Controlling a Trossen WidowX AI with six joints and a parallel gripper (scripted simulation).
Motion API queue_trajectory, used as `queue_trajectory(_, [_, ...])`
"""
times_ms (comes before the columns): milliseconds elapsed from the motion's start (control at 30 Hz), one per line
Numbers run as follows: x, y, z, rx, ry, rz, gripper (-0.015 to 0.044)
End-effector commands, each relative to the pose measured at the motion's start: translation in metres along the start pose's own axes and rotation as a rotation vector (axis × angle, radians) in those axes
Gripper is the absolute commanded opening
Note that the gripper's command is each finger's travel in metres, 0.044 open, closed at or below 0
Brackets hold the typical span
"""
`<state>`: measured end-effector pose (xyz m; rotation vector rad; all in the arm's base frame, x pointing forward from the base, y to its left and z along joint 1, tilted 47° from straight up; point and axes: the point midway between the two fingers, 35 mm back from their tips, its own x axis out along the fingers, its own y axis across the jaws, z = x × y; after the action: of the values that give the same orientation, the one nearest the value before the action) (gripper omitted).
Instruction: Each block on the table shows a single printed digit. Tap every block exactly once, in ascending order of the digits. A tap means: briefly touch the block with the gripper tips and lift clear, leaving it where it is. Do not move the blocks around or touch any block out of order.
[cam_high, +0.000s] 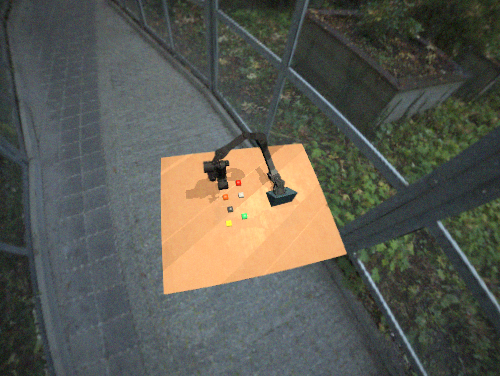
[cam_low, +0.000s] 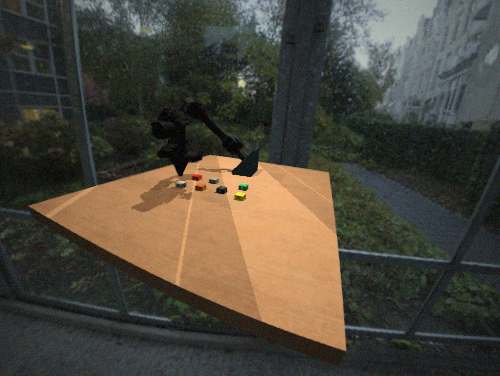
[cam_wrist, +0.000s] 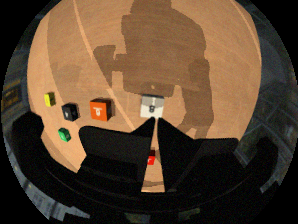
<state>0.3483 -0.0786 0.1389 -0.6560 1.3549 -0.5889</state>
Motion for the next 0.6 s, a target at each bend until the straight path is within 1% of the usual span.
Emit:
queue_trajectory(0, [0.007,-0.001,-0.002,-0.003,0.000,-0.007,0.0020])
queue_trajectory(567, [0.030,-0.002,-0.002,-0.003,0.000,-0.008,0.0020])
